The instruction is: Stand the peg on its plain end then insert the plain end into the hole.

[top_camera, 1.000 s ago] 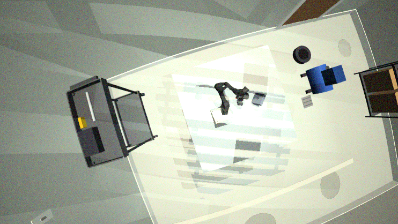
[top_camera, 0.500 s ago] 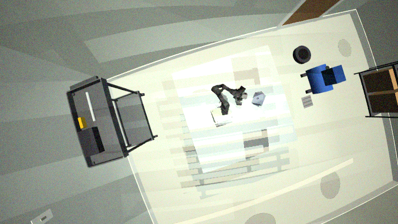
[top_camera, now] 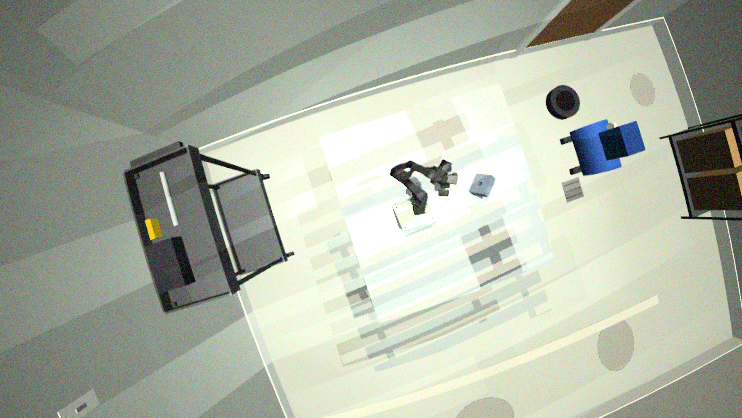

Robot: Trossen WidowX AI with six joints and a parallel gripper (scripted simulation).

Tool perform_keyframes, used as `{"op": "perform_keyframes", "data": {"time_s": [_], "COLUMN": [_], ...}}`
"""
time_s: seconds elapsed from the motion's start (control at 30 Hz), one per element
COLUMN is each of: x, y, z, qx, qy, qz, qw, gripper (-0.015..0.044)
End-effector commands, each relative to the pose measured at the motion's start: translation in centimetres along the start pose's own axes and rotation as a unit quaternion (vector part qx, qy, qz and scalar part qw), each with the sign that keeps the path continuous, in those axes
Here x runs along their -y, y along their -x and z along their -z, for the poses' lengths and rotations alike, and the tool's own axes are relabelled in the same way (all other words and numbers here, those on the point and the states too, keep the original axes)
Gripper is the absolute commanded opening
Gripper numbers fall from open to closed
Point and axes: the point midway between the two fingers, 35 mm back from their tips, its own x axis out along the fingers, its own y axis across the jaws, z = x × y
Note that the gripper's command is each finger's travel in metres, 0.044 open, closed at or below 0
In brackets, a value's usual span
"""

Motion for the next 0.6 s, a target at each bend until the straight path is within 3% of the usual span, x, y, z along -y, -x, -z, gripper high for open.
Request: {"op": "perform_keyframes", "data": {"time_s": [0.0, 0.57], "x": [0.13, 0.14], "y": [0.27, 1.22], "z": [0.13, 0.80], "qx": [0.021, 0.094], "qy": [-0.002, -0.003], "qz": [0.001, 0.001], "qw": [1.000, 0.996], "gripper": [0.0050, 0.0050]}}
